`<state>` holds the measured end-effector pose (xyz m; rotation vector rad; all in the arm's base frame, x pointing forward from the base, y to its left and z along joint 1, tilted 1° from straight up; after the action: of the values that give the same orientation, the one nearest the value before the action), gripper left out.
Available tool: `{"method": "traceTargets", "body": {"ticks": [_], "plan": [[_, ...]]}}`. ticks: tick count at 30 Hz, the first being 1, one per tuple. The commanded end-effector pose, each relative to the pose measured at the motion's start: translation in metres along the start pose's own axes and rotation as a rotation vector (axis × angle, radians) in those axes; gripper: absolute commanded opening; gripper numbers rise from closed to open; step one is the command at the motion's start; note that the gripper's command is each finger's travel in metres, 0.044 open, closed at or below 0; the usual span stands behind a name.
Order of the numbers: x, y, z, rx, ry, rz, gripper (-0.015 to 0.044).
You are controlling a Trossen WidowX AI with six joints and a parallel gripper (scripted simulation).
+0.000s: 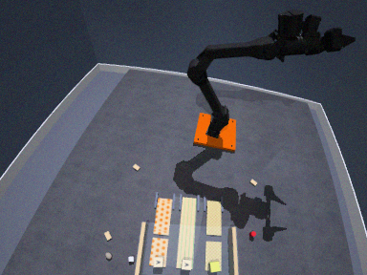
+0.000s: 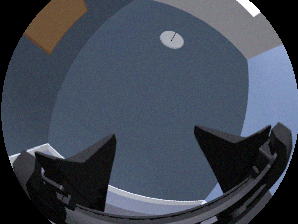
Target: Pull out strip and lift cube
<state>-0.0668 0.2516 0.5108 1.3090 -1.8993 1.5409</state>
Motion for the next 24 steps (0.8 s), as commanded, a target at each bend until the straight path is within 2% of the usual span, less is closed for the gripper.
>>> {"method": "traceTargets", "body": {"ticks": [1, 6, 12, 18, 24], "plan": [[-0.052, -0.020, 0.002, -0.077, 0.177, -0.007, 0.0400], [-0.115, -0.052, 0.020, -0.209, 0.397, -0.039, 0.0400], [-0.182, -0.092, 0.066, -0.403, 0.645, -0.109, 0.0400], [-0.235, -0.125, 0.133, -0.631, 0.868, -0.204, 0.0400], [-0.272, -0.143, 0.216, -0.876, 1.067, -0.313, 0.0400]]}}
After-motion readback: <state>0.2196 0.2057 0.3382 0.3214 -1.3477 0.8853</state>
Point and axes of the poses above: the point midway between the two fingers, 35 mm back from their tips, its own z axis back along the fingers, its own y axis across the jaws, x = y × z, the point moved 4 cm from there along z, back along the fingers, and after that the axes turned 7 degrees about z, right-handed, at the moved point
